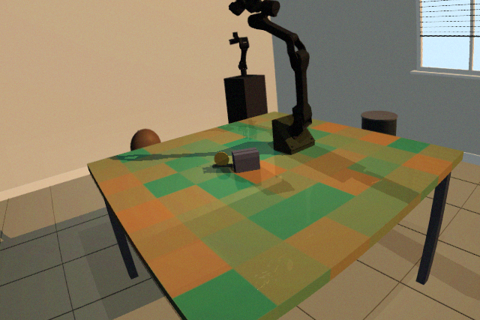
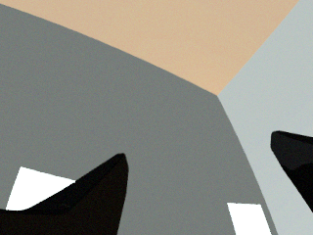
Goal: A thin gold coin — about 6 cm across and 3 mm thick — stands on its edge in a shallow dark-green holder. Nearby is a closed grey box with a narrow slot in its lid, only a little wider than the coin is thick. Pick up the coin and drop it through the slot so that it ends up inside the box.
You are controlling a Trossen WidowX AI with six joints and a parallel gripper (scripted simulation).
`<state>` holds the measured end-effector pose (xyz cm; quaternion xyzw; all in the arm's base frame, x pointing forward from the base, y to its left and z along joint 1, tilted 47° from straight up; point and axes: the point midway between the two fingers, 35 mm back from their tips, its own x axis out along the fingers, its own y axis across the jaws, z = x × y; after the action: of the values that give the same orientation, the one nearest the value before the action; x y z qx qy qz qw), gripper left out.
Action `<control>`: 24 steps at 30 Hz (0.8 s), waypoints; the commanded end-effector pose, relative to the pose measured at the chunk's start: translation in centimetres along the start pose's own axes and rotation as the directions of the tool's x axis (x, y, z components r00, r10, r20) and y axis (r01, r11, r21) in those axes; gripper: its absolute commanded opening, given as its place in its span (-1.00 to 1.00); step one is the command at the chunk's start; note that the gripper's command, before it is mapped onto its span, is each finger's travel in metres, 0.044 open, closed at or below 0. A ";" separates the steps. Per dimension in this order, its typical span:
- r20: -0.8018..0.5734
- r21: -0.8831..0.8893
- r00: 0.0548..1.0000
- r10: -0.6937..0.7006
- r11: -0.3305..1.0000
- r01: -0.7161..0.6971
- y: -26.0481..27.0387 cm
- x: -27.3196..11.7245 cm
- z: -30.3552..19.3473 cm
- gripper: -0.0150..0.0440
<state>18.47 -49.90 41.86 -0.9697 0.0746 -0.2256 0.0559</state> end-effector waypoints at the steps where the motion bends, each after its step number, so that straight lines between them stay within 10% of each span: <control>1: 0.002 0.020 1.000 0.003 1.000 -0.003 0.1 0.1 0.2 0.78; 6: 0.078 0.499 0.994 0.077 0.860 -0.106 2.3 2.9 5.4 0.33; 12: 0.254 0.886 0.957 0.138 0.364 -0.287 3.2 5.7 14.4 0.05; 24: 0.619 0.678 0.780 0.093 -0.564 -0.471 -0.6 6.6 30.0 0.05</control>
<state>35.42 -50.56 23.38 -0.5618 0.0943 -0.0770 0.8183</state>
